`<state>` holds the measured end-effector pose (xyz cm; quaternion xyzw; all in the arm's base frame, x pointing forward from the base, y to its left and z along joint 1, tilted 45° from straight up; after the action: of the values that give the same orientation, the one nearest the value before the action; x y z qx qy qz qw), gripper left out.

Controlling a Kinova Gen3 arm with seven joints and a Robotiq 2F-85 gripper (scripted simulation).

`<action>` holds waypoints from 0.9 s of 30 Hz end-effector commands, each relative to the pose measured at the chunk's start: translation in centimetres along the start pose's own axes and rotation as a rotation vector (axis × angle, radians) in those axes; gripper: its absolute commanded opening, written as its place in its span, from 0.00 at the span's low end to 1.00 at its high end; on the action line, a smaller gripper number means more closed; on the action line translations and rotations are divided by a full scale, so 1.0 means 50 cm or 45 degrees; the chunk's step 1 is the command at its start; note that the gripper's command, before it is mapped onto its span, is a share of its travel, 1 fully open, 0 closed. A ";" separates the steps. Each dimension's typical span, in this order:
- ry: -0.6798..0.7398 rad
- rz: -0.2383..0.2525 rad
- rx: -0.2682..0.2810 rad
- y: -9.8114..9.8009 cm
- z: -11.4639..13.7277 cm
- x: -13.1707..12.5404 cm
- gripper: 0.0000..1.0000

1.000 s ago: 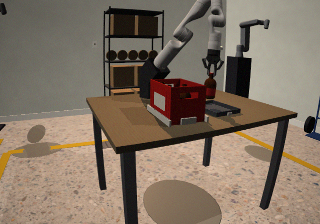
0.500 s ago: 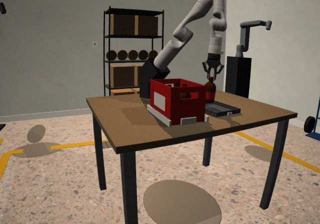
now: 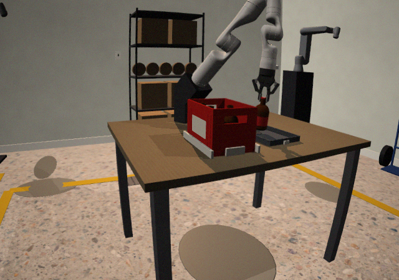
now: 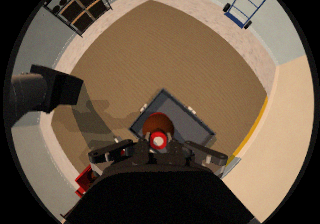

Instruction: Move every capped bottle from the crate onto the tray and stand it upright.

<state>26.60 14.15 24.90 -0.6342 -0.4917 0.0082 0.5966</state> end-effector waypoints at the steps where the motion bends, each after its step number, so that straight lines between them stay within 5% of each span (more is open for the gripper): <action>1: 0.002 -0.114 -0.017 0.006 0.000 -0.011 0.00; 2: 0.001 -0.007 0.000 0.001 0.000 -0.001 0.00; 16: 0.002 -0.114 -0.017 0.009 0.000 -0.011 0.00; 18: 0.002 -0.114 -0.017 0.009 0.000 -0.011 0.00; 19: 0.006 -0.005 0.005 0.006 0.000 -0.001 0.00; 27: 0.004 -0.067 -0.008 0.007 -0.001 -0.007 0.00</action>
<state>26.80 14.25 24.70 -0.6326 -0.4897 0.0074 0.6000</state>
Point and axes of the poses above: the point where the finger pads meet when closed, its own y axis out along the fingers, its own x axis across the jaws, z = x × y, the point moved 2 cm from there along -y, back along the fingers, and after that the axes turned 5 degrees about -y, right-handed, at the moved point
